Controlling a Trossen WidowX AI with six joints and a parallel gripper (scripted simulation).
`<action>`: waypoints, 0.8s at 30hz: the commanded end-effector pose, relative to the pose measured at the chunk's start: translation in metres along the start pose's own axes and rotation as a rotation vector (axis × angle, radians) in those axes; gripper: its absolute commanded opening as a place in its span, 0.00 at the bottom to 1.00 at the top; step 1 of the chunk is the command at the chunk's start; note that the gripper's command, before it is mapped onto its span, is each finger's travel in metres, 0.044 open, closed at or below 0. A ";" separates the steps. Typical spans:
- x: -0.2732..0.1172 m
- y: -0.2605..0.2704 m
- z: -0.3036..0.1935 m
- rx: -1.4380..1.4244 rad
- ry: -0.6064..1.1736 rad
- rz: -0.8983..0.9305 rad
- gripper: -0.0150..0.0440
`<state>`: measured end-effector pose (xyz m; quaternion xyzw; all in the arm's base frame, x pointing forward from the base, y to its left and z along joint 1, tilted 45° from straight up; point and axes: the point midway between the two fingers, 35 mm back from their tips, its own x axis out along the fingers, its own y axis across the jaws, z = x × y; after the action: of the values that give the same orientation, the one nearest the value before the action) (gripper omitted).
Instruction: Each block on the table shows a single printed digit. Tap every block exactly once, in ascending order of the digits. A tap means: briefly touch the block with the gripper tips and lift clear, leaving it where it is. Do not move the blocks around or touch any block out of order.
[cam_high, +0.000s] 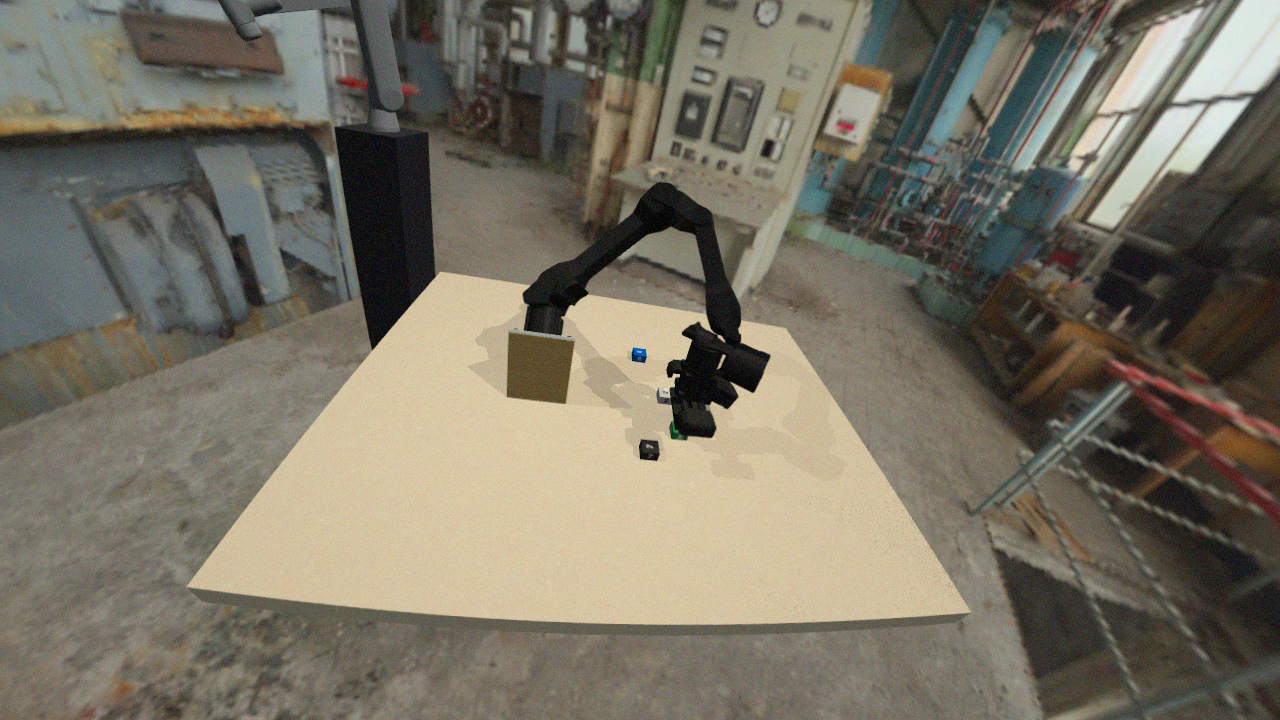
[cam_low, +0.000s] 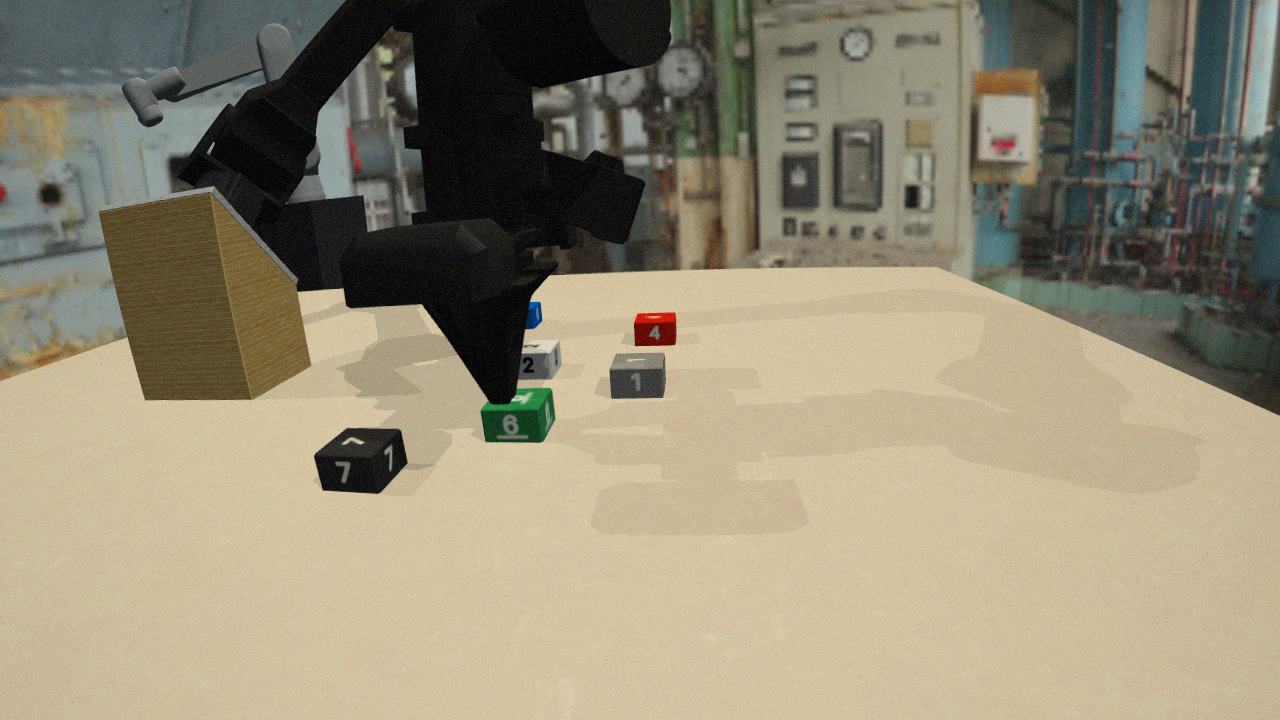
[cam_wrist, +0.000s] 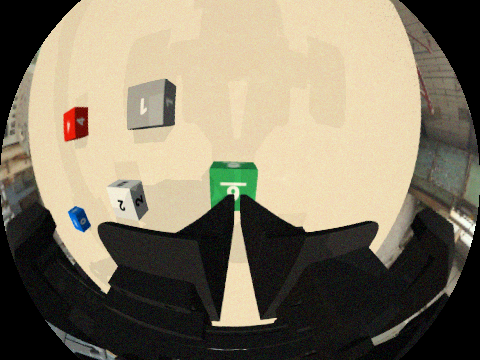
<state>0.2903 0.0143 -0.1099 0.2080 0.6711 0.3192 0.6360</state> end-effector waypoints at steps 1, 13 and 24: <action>-0.023 0.000 0.000 0.001 -0.002 0.002 0.29; -0.108 -0.001 0.000 0.002 -0.001 -0.001 0.29; -0.109 -0.062 -0.053 0.004 0.001 -0.006 0.29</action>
<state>0.2792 -0.0927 -0.0590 0.1998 0.6704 0.3194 0.6393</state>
